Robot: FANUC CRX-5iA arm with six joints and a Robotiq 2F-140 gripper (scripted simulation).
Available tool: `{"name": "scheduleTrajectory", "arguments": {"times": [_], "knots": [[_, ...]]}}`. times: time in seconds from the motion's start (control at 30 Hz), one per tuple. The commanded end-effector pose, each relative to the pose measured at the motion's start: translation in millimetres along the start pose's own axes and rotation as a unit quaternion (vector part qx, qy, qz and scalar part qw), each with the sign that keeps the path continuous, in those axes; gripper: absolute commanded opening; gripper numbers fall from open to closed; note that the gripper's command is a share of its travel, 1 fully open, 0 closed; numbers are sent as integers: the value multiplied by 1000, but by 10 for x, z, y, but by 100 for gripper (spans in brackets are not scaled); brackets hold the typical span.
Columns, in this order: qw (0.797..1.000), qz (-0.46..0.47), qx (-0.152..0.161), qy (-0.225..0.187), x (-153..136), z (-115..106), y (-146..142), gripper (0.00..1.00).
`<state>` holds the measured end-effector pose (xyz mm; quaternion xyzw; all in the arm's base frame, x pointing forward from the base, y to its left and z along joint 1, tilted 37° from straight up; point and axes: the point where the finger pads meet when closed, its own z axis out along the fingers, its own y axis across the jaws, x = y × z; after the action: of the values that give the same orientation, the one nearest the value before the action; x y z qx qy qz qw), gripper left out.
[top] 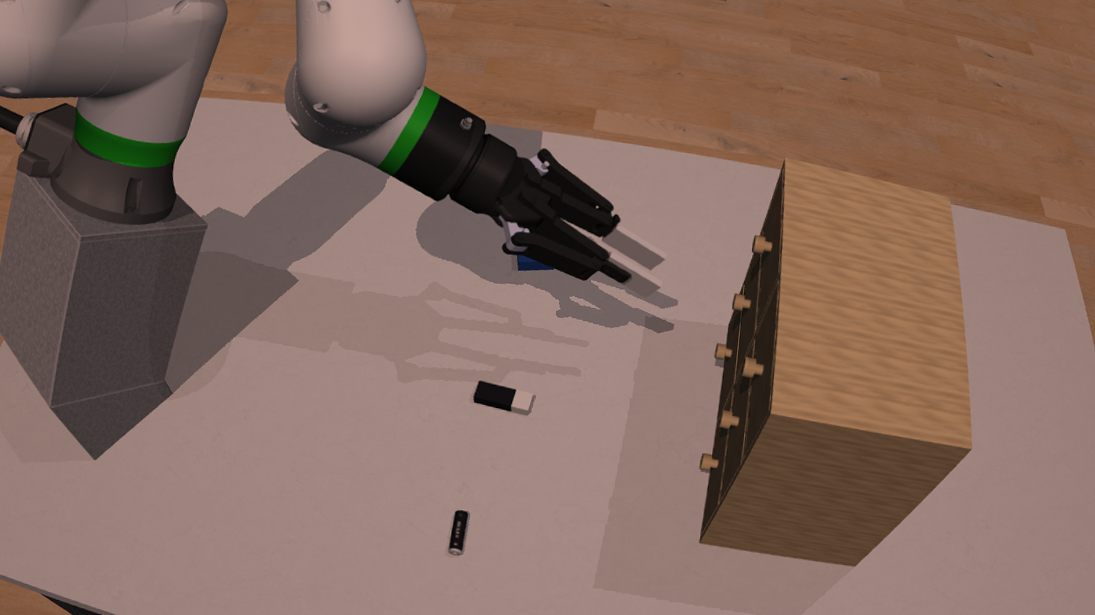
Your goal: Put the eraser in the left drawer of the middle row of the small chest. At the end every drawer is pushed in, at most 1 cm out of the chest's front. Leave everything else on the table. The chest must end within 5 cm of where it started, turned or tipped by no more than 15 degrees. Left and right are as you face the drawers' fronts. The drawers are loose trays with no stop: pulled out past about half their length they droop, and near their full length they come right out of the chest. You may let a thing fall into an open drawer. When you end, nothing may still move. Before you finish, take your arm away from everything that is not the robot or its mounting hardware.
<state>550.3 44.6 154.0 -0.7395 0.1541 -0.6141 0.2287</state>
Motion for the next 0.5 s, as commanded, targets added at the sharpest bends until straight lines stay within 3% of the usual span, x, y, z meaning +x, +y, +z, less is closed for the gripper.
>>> {"name": "scheduleTrajectory", "arguments": {"times": [0.0,0.47], "knots": [[1000,0,0,0,15,55,1,20],[1000,0,0,0,99,423,1,20]]}}
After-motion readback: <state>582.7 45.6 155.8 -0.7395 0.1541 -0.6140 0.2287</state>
